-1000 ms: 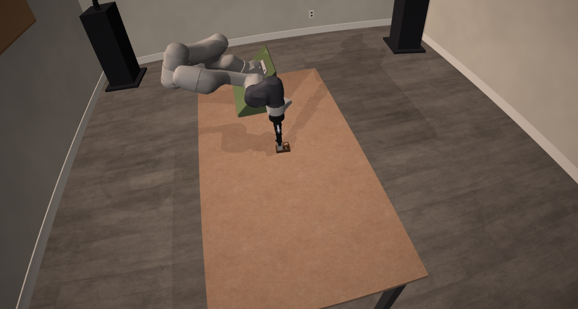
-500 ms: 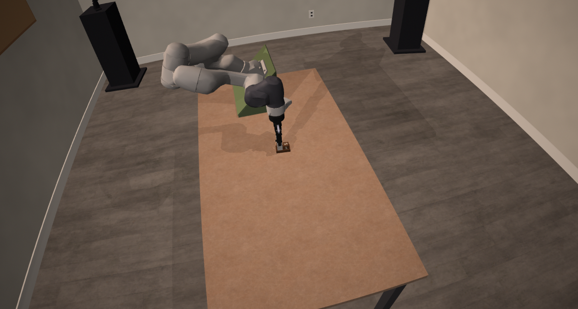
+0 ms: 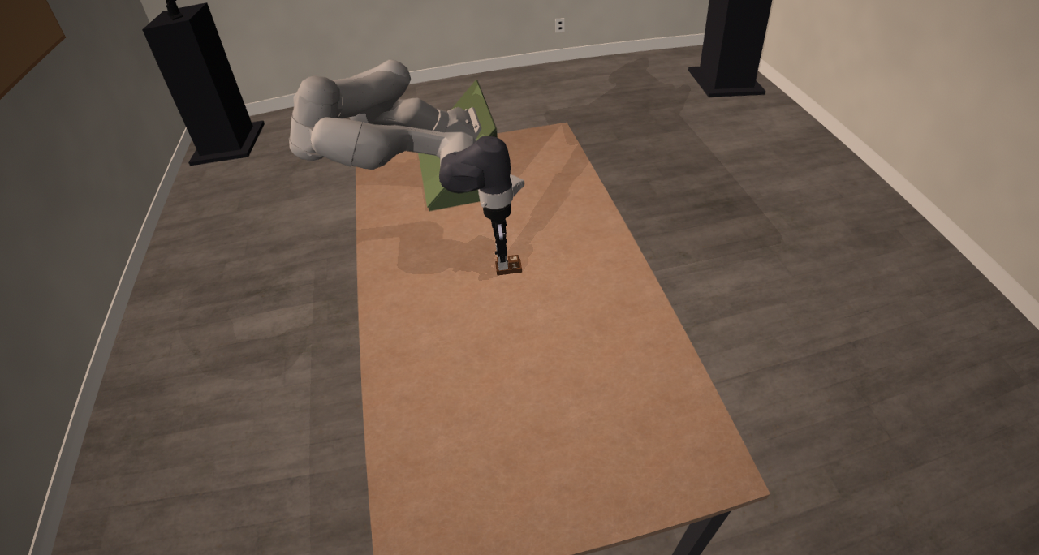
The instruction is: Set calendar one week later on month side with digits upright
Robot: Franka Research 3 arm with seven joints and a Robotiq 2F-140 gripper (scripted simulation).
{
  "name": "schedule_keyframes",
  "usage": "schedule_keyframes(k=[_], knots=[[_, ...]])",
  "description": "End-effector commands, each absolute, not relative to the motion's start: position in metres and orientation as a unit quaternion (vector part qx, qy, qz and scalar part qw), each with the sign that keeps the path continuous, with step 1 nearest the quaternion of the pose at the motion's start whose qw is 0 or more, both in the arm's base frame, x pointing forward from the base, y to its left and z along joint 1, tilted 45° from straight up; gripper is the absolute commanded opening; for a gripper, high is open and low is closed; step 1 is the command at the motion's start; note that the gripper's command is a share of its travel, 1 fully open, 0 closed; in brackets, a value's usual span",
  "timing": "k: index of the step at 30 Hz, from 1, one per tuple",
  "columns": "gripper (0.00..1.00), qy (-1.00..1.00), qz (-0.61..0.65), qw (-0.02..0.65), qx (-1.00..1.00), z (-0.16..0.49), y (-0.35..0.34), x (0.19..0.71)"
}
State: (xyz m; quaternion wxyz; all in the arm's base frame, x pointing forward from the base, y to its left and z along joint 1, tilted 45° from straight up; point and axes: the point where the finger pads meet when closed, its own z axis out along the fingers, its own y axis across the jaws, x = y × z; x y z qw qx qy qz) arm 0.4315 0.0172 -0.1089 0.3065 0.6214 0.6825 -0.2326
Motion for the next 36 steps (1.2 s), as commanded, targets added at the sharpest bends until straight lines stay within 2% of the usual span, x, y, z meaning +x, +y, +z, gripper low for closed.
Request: schedule_keyframes(k=[1, 8, 21, 36], knots=[[0.16, 0.680, -0.230, 0.307, 0.625, -0.1099, 0.0172, 0.4328], [0.16, 0.680, -0.230, 0.307, 0.625, -0.1099, 0.0172, 0.4328], [0.28, 0.680, -0.230, 0.307, 0.625, -0.1099, 0.0172, 0.4328], [0.28, 0.680, -0.230, 0.307, 0.625, -0.1076, 0.0195, 0.4324]])
